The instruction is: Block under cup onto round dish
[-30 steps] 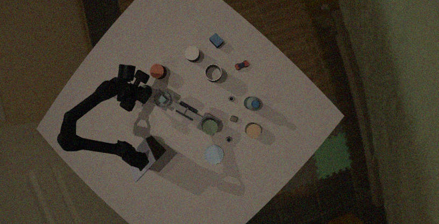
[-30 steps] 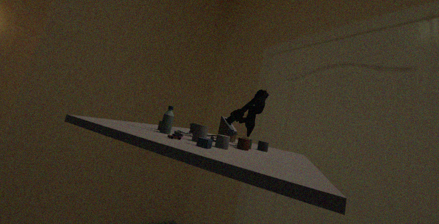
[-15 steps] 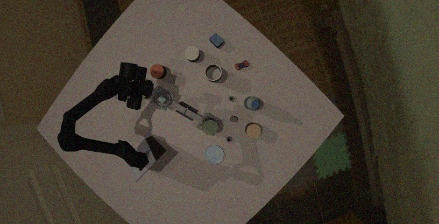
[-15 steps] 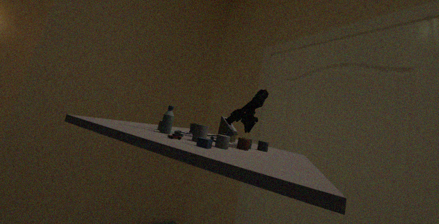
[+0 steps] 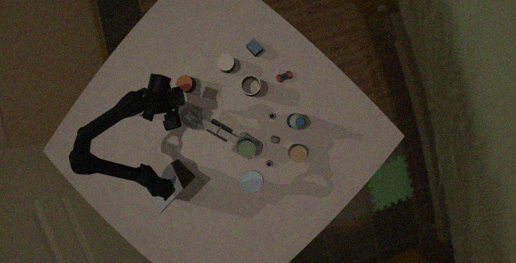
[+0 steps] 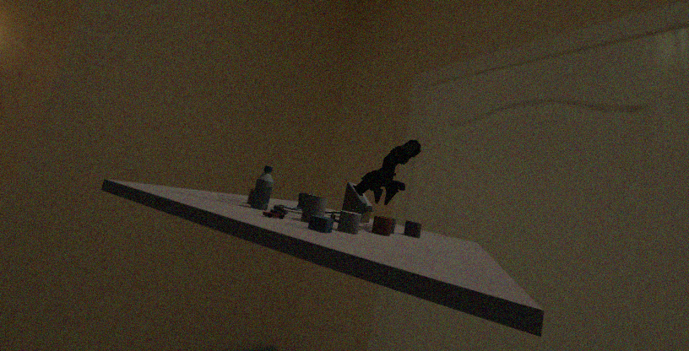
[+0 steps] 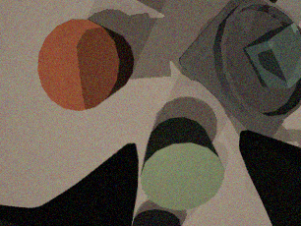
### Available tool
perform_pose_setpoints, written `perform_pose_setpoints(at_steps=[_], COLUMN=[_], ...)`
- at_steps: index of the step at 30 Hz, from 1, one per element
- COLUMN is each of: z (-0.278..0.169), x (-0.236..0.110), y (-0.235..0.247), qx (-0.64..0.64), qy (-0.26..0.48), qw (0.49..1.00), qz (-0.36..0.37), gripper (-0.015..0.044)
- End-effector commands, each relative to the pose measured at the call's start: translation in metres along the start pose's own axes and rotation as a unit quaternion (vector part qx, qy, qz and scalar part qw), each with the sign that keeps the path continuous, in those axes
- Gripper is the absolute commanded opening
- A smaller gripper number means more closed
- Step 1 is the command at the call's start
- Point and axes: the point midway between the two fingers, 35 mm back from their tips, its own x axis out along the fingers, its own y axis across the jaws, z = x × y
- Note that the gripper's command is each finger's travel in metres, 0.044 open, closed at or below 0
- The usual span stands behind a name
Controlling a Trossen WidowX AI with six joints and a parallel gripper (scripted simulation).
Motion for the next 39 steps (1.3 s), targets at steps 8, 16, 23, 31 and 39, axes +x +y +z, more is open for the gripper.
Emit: perform_pose_setpoints(at_steps=[8, 16, 23, 31, 39], z=[0.017, 0.024, 0.029, 0.033, 0.038], x=[-0.006, -0.009, -0.010, -0.012, -0.014], y=[-0.014, -0.022, -0.030, -0.038, -0.046], qx=[-0.187, -0.314, -0.423, -0.542, -0.651], qy=[-0.012, -0.005, 0.006, 0.020, 0.032], qw=[0.982, 0.949, 0.906, 0.840, 0.758], qz=[-0.014, -0.021, -0.023, -0.020, -0.012], gripper=[0.0260, 0.0260, 0.0260, 0.0260, 0.0260])
